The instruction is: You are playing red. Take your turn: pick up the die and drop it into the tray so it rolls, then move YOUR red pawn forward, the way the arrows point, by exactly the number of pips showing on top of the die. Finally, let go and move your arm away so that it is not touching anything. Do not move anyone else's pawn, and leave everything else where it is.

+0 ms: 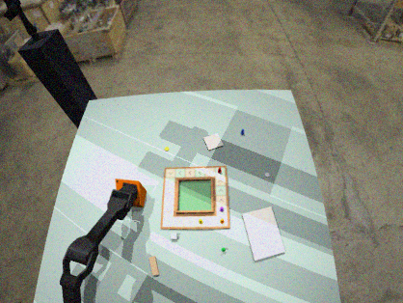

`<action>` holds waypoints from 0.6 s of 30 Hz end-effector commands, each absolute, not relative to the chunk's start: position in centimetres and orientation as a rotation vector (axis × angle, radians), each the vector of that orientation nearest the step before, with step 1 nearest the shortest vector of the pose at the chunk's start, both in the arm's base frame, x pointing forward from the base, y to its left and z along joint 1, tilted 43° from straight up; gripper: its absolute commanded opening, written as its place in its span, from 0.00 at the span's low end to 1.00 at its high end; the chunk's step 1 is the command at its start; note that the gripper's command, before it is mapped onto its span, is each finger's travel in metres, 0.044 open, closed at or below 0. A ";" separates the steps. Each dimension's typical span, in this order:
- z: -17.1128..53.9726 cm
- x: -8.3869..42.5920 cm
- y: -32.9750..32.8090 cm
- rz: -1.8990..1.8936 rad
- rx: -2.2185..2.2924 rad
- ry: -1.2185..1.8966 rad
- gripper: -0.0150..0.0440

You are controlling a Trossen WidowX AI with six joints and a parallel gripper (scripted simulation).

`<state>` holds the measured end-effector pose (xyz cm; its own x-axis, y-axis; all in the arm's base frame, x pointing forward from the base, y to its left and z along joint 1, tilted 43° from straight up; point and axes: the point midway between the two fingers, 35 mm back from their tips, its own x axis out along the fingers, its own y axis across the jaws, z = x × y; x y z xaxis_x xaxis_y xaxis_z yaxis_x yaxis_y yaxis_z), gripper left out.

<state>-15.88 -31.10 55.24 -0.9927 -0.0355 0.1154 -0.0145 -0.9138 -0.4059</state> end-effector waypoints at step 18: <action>44.3 6.8 -39.9 -2.117 -0.516 0.908 0.72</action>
<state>2.89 -40.22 46.36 -0.7282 -0.6783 0.0983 0.4267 -0.5609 -0.7094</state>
